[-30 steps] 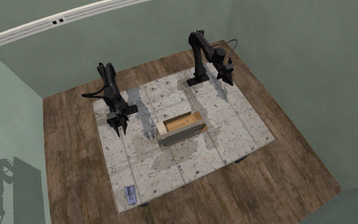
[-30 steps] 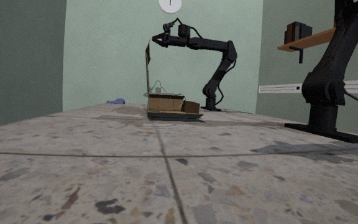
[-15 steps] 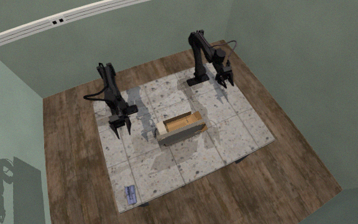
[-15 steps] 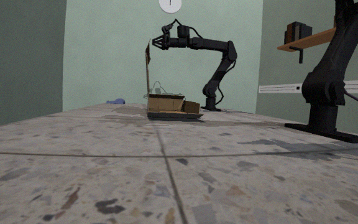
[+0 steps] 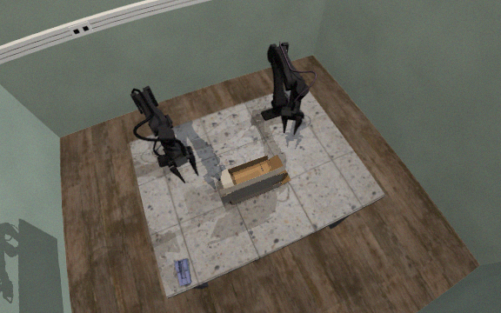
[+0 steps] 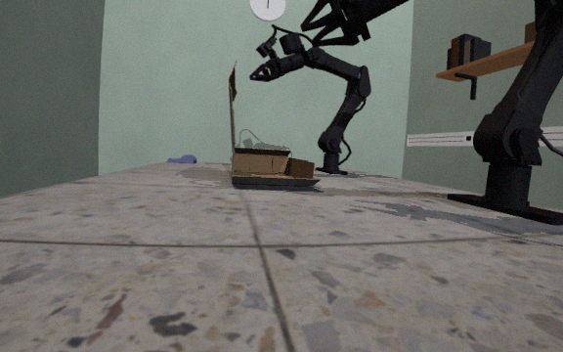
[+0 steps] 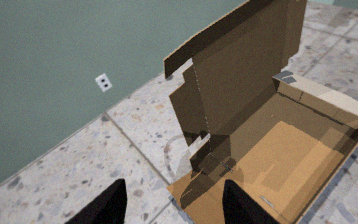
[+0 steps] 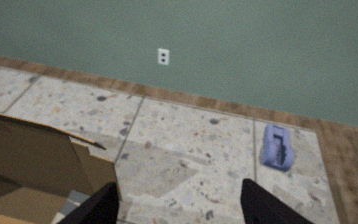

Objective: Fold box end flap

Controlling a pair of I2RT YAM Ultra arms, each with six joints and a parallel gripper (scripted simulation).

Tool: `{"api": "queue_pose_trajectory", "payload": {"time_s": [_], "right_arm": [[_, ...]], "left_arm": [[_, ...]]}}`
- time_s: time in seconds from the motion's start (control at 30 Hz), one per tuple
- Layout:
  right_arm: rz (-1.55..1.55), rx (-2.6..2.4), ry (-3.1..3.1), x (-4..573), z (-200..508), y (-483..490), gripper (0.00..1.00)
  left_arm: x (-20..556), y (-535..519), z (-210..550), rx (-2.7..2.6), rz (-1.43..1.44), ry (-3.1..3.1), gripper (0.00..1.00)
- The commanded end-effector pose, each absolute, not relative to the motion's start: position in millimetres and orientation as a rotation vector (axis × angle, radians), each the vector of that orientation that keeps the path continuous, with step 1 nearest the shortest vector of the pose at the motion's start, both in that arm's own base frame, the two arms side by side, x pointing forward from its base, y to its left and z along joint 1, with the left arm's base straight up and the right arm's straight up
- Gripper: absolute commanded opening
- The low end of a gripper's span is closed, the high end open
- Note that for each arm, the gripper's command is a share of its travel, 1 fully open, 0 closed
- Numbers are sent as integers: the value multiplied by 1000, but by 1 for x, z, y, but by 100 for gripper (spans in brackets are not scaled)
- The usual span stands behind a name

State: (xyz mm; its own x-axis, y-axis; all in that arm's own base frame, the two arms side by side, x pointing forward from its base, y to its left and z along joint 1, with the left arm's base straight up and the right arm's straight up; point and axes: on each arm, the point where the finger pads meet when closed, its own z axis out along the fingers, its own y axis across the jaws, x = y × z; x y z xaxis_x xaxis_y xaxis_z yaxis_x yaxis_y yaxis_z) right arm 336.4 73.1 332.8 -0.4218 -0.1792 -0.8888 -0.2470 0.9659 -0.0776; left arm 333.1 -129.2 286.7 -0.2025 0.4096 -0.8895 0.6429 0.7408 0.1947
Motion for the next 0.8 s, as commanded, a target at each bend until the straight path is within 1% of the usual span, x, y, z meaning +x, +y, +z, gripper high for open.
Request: {"api": "queue_pose_trajectory", "payload": {"time_s": [0.0,0.1,0.2,0.27,0.5,0.77], "right_arm": [[65,-374,2203,317,311,84,60],[85,-443,2297,305,298,99,60],[118,-528,2396,293,284,117,60],[118,-528,2396,293,284,117,60],[180,-713,2566,274,258,157,60],[197,-791,2608,273,248,178,60]], "left_arm": [[304,-168,260,1119,-381,1886,48],[288,-191,236,1296,-439,1926,48],[278,-208,208,1475,-438,1983,48],[278,-208,208,1475,-438,1983,48],[276,-245,157,1834,-357,2038,48],[284,-273,127,2036,-269,2026,48]]}}
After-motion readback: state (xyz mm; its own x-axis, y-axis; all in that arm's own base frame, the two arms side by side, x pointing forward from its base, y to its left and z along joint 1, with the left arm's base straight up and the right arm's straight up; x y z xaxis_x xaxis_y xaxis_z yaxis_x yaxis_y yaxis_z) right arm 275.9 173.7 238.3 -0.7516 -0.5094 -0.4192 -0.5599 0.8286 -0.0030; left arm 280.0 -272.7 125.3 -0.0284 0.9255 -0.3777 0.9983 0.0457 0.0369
